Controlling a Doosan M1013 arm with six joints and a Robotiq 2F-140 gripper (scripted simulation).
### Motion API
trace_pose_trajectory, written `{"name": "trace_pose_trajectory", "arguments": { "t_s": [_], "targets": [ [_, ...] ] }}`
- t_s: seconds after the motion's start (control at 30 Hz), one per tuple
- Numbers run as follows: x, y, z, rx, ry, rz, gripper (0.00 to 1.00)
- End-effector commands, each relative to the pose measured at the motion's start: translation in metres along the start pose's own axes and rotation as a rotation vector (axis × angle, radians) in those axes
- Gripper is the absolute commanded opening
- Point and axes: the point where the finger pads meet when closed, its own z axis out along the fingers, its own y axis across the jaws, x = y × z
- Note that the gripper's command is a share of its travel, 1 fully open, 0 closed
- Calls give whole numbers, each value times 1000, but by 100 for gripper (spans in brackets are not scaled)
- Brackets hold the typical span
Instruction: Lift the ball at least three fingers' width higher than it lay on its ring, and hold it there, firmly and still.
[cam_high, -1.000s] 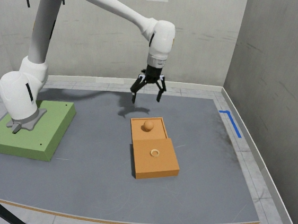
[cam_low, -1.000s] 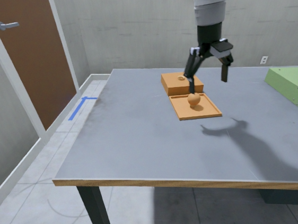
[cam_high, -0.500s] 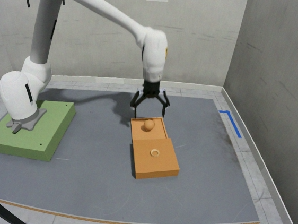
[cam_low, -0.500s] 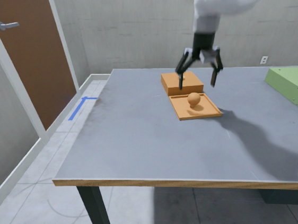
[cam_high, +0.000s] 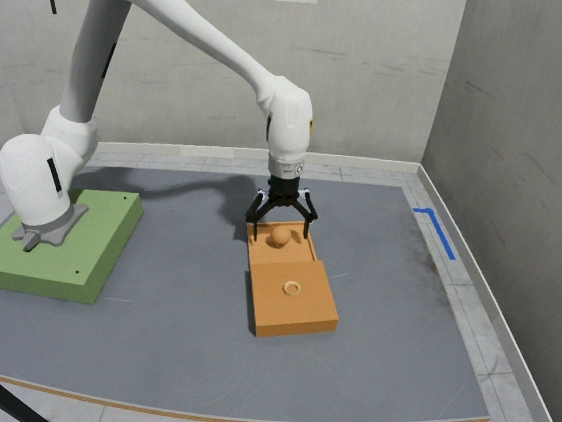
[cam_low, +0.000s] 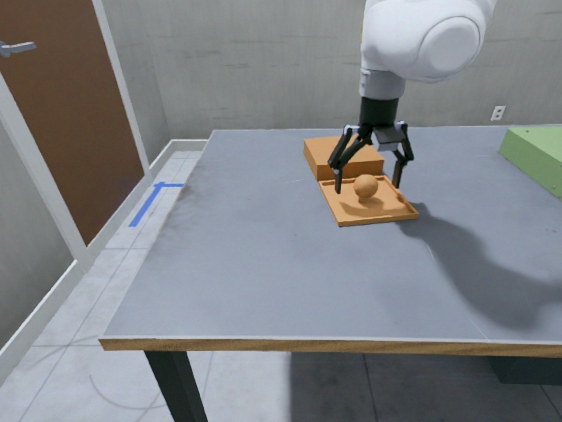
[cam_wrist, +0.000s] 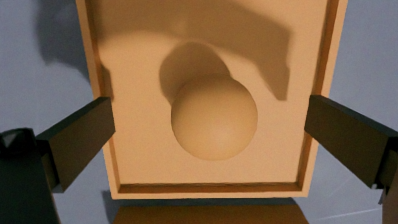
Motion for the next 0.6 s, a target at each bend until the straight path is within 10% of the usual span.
{"name": "trace_pose_trajectory", "arguments": {
  "t_s": [0.0, 0.03, 0.57],
  "targets": [
    [0, 1, -1, -1, 0, 0, 100],
    [0, 1, -1, -1, 0, 0, 10],
    [0, 1, -1, -1, 0, 0, 10]
  ]
}}
